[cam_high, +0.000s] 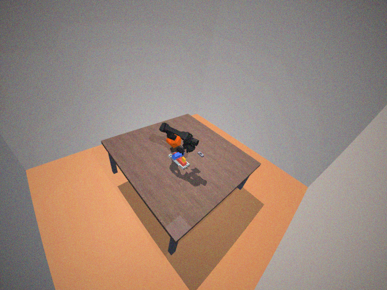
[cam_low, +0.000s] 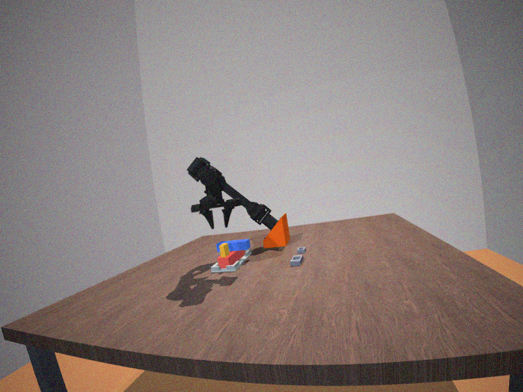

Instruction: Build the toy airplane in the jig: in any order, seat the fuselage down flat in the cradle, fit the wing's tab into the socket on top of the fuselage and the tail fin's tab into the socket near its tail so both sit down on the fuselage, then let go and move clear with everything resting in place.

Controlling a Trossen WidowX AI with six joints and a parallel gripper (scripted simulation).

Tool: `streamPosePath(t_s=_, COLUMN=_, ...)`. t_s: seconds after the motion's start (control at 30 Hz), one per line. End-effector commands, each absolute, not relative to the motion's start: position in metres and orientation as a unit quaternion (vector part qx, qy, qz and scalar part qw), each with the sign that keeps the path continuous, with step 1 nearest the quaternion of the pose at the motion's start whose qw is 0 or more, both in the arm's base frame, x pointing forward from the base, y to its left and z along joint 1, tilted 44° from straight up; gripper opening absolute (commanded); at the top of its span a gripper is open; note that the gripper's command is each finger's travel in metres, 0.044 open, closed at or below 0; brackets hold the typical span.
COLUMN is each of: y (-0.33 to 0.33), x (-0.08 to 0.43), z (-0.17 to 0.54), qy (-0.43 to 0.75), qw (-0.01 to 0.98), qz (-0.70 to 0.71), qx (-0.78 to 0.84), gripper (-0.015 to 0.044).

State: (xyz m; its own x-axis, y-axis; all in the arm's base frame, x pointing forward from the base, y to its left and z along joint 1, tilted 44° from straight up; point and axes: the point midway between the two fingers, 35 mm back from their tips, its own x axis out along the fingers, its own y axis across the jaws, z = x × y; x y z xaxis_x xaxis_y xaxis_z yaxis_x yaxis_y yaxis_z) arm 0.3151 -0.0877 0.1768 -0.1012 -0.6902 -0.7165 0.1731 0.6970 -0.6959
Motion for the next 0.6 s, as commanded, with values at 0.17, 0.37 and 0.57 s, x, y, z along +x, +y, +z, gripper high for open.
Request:
streamPosePath(t_s=0.17, y=-0.0886, x=0.3155, z=0.1759, qy=0.665, qw=0.639, qz=-0.337, qx=-0.193, gripper=0.026)
streamPosePath(t_s=0.37, y=-0.0886, x=0.3155, z=0.1759, qy=0.665, qw=0.639, qz=-0.337, qx=-0.193, gripper=0.026)
streamPosePath(t_s=0.57, y=-0.0894, x=0.3158, z=0.1766, qy=0.665, qw=0.639, qz=-0.337, qx=-0.193, gripper=0.026)
